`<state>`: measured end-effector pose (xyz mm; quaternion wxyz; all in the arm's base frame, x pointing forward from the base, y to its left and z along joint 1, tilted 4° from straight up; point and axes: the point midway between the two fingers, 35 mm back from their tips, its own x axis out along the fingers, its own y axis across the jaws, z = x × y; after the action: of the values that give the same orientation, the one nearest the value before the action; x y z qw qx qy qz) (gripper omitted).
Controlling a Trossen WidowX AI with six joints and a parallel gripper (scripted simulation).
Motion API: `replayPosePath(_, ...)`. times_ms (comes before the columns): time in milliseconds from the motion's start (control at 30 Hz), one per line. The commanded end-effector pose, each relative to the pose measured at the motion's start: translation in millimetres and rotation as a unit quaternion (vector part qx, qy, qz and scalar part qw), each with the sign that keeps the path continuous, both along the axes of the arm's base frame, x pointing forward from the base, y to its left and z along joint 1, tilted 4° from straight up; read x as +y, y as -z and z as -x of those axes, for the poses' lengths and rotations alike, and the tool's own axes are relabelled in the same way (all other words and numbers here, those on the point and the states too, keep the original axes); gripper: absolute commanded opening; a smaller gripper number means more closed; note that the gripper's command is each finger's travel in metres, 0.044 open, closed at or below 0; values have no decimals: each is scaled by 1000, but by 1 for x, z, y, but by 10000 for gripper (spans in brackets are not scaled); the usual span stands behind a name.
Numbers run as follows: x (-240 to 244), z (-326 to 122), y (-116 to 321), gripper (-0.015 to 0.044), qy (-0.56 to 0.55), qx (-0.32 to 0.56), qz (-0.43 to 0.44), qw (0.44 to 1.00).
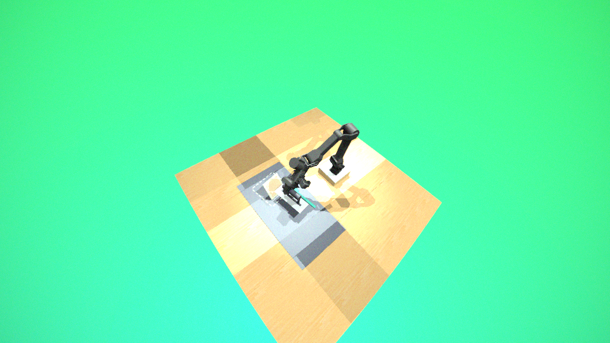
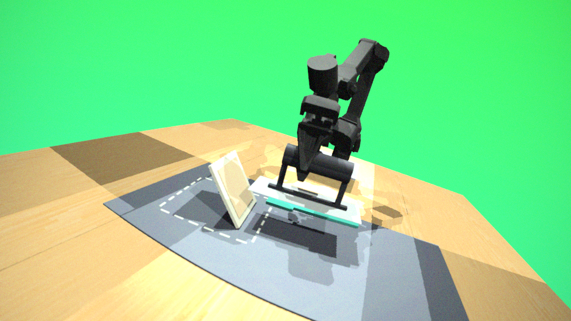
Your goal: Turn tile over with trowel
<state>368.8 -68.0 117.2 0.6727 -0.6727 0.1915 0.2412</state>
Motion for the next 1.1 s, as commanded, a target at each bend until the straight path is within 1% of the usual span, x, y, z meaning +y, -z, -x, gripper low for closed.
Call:
replayPosePath(0, 6, -2, -7, 0, -3, -6, 1, 1000)
replayPosePath(367, 58, 4, -34, 0, -3, -7, -2, 1000)
replayPosePath(1067, 58, 5, -35, 0, -3, -7, -2, 1000)
